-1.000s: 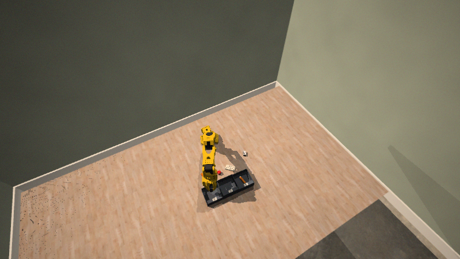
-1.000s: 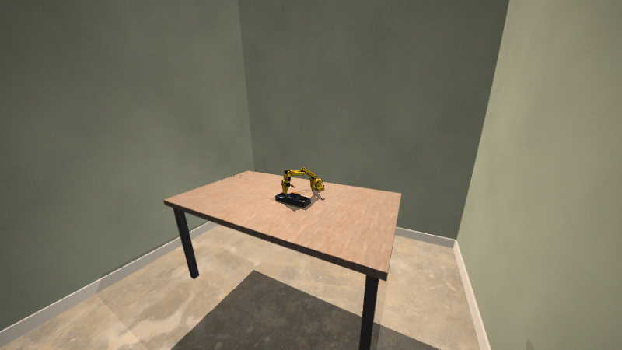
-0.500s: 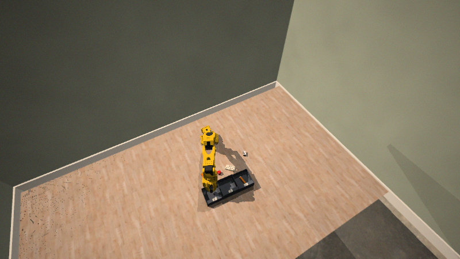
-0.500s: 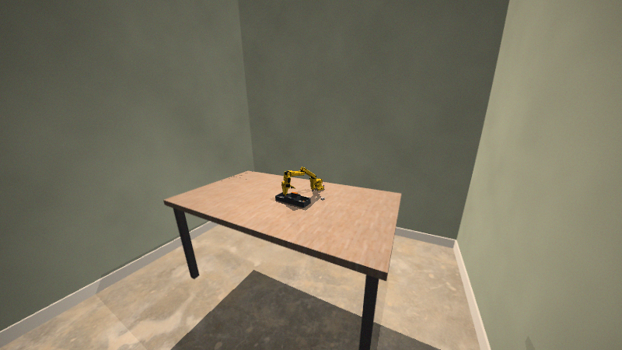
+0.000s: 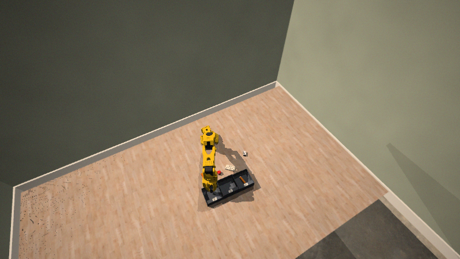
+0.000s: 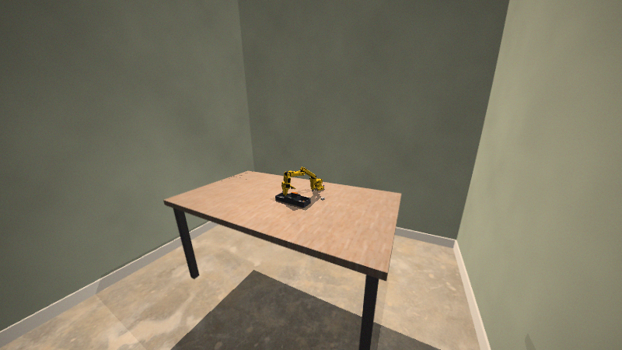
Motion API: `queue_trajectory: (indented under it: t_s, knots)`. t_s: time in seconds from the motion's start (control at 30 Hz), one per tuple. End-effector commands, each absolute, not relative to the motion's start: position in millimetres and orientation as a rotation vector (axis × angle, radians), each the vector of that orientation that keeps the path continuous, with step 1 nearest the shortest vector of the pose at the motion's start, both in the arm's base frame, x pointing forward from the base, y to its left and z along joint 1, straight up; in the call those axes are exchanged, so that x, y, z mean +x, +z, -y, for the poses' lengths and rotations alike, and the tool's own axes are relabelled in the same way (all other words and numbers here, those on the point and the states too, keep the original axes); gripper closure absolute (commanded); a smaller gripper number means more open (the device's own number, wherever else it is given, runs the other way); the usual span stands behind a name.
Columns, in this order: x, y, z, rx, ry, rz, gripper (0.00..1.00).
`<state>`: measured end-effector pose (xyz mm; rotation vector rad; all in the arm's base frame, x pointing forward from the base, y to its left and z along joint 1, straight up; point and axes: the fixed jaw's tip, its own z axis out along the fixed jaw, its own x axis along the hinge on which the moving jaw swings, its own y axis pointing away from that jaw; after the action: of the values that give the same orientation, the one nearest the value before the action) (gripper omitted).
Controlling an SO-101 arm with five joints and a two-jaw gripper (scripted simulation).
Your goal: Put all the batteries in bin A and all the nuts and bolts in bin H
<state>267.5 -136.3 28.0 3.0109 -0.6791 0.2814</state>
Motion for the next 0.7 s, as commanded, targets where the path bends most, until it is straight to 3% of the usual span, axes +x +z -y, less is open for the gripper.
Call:
queue_trajectory:
  t_s: [0.0,0.07,0.67]
  knots:
    - [271.7,44.4,141.5,2.985,0.381,0.673,1.0]
    - [276.2,57.5,143.6,2.955,0.483,0.667,1.0]
    - [276.2,57.5,143.6,2.955,0.483,0.667,1.0]
